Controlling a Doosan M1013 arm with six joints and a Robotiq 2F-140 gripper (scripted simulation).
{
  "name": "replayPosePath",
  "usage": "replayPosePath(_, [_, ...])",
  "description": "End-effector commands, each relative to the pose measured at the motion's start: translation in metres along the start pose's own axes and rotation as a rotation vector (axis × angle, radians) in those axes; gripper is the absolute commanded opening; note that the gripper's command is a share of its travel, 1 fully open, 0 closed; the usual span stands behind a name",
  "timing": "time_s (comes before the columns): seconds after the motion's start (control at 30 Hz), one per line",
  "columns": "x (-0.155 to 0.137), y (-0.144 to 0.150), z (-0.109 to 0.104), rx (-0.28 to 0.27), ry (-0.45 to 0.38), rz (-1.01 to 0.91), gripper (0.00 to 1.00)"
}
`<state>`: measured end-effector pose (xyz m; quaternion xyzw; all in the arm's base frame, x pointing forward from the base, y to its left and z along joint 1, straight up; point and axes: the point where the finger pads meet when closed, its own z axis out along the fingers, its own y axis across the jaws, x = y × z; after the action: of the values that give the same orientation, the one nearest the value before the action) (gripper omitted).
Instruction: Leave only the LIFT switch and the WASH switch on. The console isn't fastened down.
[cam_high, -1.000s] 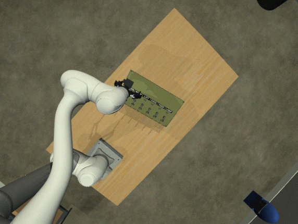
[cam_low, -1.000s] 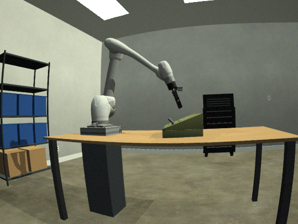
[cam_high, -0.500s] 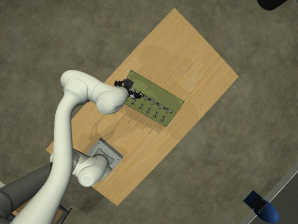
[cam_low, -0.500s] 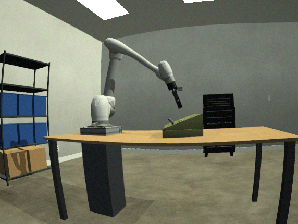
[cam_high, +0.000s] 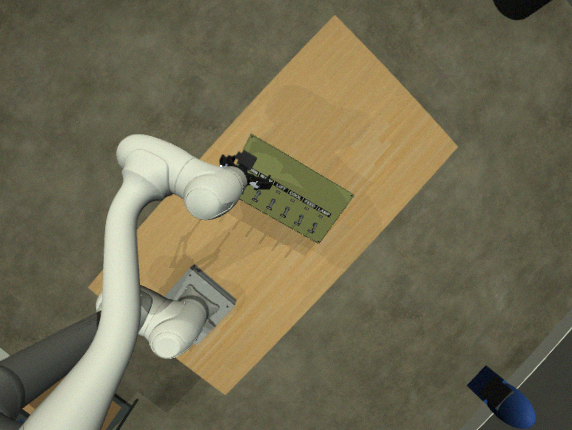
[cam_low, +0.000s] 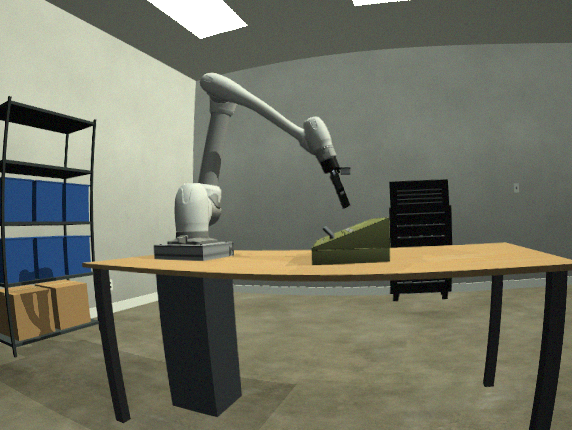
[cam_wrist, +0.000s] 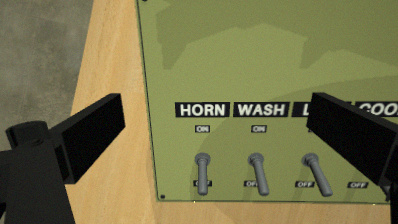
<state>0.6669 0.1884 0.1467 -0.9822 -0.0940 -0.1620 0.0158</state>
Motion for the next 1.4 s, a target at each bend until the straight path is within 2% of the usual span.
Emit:
replayPosePath(0.0, [0.001, 0.002, -0.001, 0.001, 0.001, 0.0, 1.0])
replayPosePath(0.8, [0.001, 0.066, -0.001, 0.001, 0.001, 0.0, 1.0])
replayPosePath(1.37, [0.001, 0.071, -0.001, 0.001, 0.001, 0.0, 1.0])
